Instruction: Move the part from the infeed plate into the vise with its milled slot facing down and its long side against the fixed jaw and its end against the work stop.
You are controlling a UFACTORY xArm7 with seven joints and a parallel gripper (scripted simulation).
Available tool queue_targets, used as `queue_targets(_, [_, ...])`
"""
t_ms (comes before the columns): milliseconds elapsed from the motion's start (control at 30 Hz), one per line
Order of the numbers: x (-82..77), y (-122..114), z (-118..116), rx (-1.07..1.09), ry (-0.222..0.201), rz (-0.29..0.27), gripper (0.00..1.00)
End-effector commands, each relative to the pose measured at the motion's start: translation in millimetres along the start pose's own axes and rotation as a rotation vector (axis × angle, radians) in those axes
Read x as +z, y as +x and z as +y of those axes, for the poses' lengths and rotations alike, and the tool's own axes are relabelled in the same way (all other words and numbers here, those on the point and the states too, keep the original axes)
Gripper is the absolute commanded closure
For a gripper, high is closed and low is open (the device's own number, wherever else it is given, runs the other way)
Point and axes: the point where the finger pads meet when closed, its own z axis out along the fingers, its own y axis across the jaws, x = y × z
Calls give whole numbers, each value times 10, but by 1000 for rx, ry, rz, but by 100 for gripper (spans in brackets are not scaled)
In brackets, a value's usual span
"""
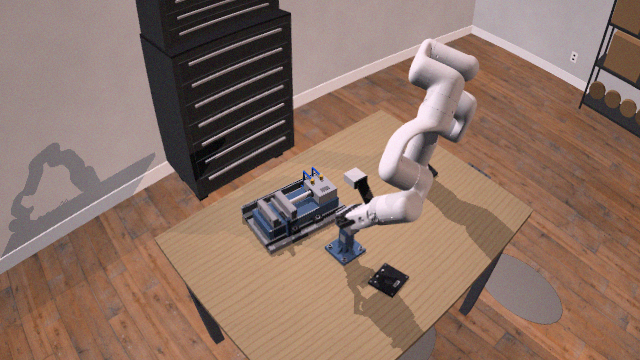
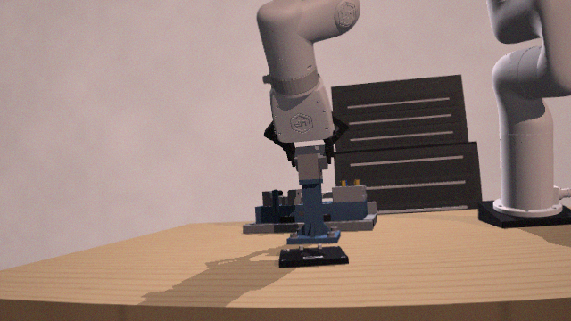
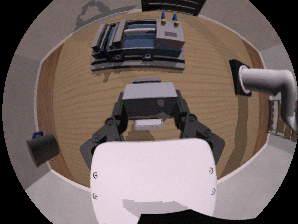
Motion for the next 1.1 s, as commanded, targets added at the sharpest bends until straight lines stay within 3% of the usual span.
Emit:
queue_targets(0, [-17,14,-12,3,3,-2,100])
queue_targets(1067, [-102,99,-3,3,3,-2,100])
